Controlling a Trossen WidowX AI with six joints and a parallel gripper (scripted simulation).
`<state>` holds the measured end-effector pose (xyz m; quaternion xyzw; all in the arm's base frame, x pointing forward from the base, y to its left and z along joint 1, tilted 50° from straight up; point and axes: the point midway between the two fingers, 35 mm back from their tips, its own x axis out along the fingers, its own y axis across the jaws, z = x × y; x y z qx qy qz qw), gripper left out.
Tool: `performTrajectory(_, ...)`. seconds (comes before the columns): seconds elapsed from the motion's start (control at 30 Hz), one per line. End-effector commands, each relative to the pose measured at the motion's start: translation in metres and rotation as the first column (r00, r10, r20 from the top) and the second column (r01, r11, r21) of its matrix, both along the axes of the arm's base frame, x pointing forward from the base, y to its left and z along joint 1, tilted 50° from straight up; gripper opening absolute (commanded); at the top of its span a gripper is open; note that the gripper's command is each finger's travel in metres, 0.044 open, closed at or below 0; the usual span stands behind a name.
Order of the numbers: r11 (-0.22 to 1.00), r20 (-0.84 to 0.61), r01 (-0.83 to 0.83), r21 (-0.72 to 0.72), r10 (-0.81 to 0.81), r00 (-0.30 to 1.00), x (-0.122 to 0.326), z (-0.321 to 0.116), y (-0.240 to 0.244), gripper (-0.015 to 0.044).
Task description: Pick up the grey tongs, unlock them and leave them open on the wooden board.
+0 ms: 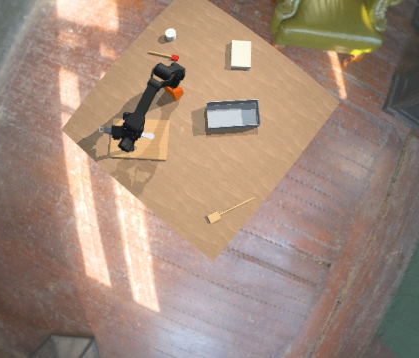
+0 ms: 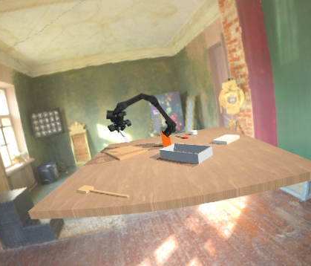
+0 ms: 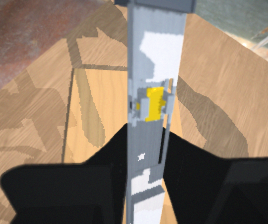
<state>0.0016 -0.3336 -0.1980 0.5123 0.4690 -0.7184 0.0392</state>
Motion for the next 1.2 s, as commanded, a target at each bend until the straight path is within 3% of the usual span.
performTrajectory(0.0,0.996,-0.06,-0.059,-0.062,0.055,0.997,0.002,0.005,-0.003,-0.015)
performTrajectory(0.6,0.904,-0.311,-0.316,-0.289,0.223,0.924,0.015,0.033,-0.007,-0.015)
performTrajectory(1.17,0.898,-0.32,-0.325,-0.297,0.227,0.92,0.015,0.035,-0.007,-0.015)
